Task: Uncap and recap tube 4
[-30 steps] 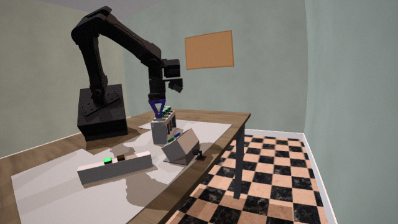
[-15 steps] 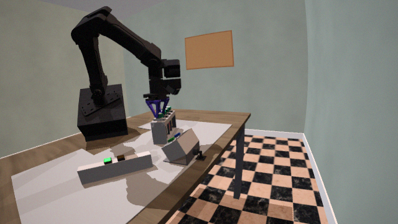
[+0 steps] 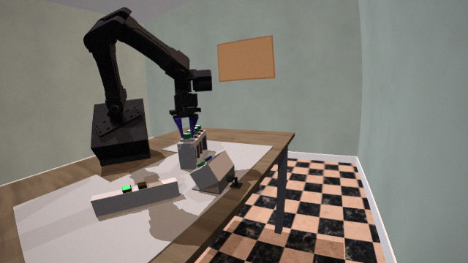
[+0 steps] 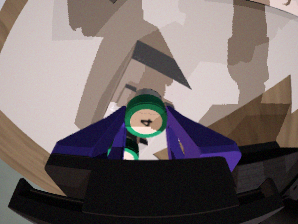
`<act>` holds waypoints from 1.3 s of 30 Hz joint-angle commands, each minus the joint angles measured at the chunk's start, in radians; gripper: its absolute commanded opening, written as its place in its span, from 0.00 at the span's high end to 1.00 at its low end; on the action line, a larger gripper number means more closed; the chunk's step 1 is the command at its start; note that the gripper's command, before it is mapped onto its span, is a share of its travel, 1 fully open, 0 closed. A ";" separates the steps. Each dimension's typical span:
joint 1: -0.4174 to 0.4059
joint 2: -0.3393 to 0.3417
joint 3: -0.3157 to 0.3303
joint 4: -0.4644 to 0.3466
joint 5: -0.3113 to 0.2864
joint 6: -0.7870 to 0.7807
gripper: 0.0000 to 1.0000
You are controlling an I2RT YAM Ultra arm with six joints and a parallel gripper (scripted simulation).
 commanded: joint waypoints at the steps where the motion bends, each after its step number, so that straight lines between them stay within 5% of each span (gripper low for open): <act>1: 0.006 -0.006 0.001 0.001 0.000 0.205 1.00; 6: 0.006 -0.006 0.001 0.002 0.000 0.445 1.00; 16: 0.006 -0.006 0.001 0.002 0.000 0.445 1.00; 17: 0.006 -0.005 0.001 0.002 0.000 0.445 0.51; 27: 0.006 -0.005 0.001 0.002 0.000 0.445 0.51; 31: 0.007 -0.006 0.002 0.000 0.000 0.114 0.51; 33: 0.007 -0.006 0.002 0.000 0.000 0.114 0.51; 39: 0.007 -0.006 0.002 -0.001 0.000 -0.219 0.51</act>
